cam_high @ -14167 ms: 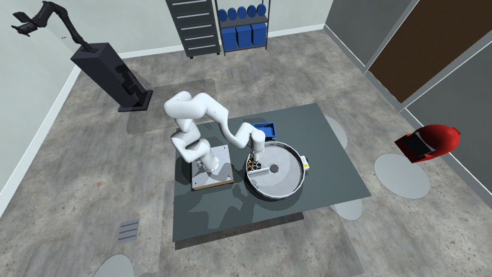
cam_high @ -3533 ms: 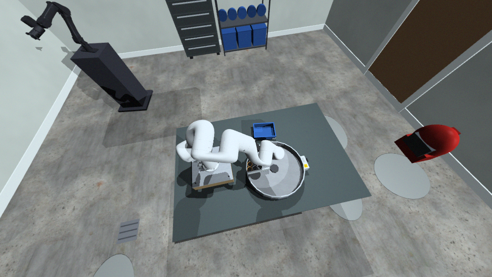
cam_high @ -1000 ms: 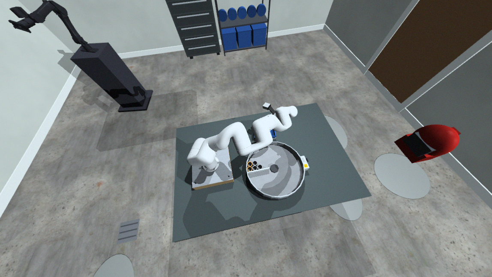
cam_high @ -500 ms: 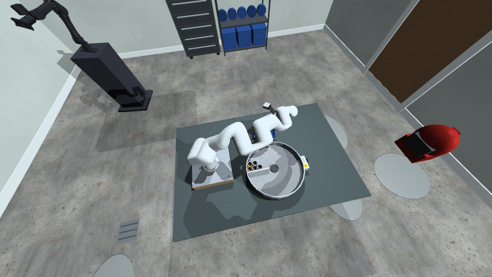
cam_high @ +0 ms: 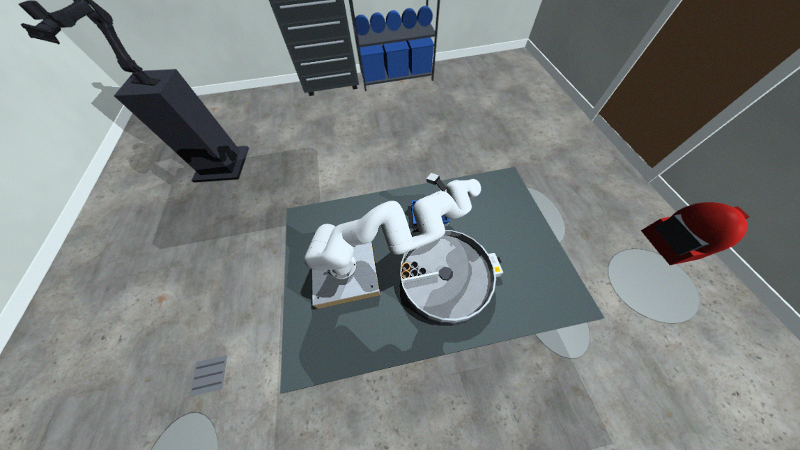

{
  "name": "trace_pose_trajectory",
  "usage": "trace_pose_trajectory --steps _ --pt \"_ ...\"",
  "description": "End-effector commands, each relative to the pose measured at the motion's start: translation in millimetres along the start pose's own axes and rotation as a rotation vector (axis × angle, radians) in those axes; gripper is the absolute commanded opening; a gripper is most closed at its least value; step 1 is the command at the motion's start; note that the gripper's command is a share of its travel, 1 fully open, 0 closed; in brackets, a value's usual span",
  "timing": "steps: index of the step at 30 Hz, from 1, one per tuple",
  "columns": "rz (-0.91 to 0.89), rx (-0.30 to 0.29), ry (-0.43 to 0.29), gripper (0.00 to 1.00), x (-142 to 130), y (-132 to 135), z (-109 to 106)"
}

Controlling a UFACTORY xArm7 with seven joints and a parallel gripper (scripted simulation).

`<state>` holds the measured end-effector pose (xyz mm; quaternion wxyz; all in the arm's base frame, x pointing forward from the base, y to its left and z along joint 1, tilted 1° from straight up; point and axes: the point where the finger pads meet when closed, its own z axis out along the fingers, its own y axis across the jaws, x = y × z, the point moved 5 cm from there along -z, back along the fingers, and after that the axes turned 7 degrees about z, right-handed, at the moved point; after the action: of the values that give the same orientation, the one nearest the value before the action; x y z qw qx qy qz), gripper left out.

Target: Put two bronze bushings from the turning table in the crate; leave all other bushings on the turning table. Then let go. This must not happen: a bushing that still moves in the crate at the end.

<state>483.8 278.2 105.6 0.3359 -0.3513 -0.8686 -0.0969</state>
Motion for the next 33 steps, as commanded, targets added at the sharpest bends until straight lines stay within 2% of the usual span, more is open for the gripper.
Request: trace_pose_trajectory --steps 1,33 --pt "-0.002 -0.003 -0.001 0.00 -11 3 13" --pt "-0.002 -0.003 -0.001 0.00 -19 4 23"
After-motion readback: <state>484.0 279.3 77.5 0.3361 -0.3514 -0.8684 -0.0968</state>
